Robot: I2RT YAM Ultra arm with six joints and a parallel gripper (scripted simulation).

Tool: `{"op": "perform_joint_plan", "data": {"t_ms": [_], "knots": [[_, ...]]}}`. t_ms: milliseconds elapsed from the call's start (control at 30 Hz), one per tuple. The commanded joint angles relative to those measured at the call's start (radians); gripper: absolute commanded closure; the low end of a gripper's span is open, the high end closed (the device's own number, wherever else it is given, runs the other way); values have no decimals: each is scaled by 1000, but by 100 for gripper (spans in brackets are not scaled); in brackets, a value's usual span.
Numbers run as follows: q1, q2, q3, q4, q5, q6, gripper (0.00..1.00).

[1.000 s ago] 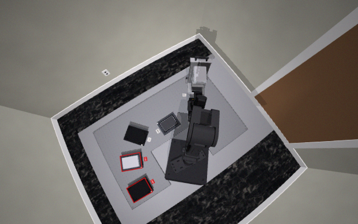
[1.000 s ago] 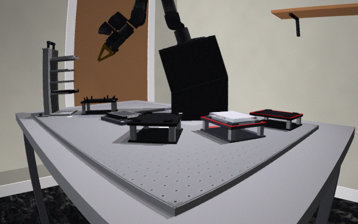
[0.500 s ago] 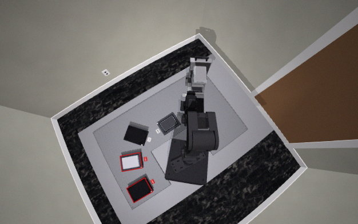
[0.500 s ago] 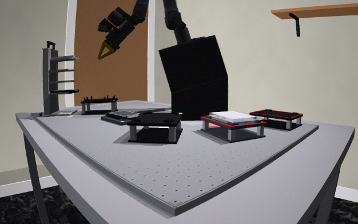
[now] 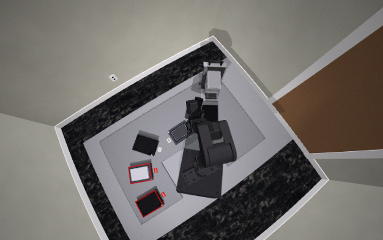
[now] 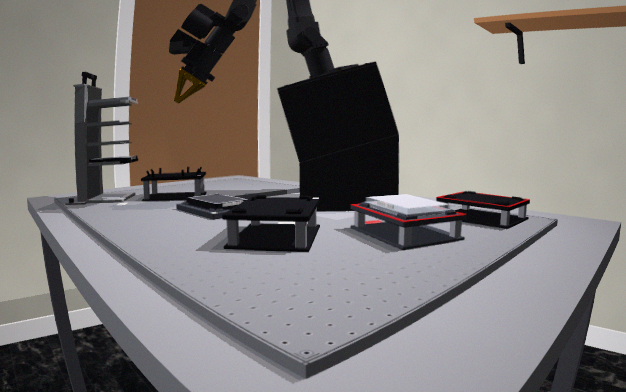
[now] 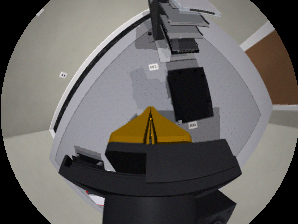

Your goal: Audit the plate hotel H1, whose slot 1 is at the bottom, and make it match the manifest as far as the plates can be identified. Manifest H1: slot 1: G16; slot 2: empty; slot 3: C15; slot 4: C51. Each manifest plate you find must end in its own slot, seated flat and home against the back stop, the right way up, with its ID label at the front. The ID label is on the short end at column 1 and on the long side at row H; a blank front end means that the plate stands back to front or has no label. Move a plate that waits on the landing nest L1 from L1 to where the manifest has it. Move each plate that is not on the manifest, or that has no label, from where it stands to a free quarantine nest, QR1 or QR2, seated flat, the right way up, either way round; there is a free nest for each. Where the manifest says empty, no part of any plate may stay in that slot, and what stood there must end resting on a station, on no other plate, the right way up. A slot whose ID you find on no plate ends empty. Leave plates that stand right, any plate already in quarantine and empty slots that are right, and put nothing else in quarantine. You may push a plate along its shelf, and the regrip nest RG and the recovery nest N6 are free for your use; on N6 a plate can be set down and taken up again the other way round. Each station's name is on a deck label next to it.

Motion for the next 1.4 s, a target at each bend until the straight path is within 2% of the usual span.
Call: {"op": "perform_joint_plan", "data": {"t_ms": [0,133,333,400,900,967,1367], "knots": [[45,-4,37,-105,63,119,100],[96,7,79,-198,96,224,100],[89,25,150,-319,82,316,100],[89,25,150,-319,82,316,100],[56,94,324,-585,14,521,100],[56,94,324,-585,14,521,100],[16,164,458,-766,-64,661,100]]}}
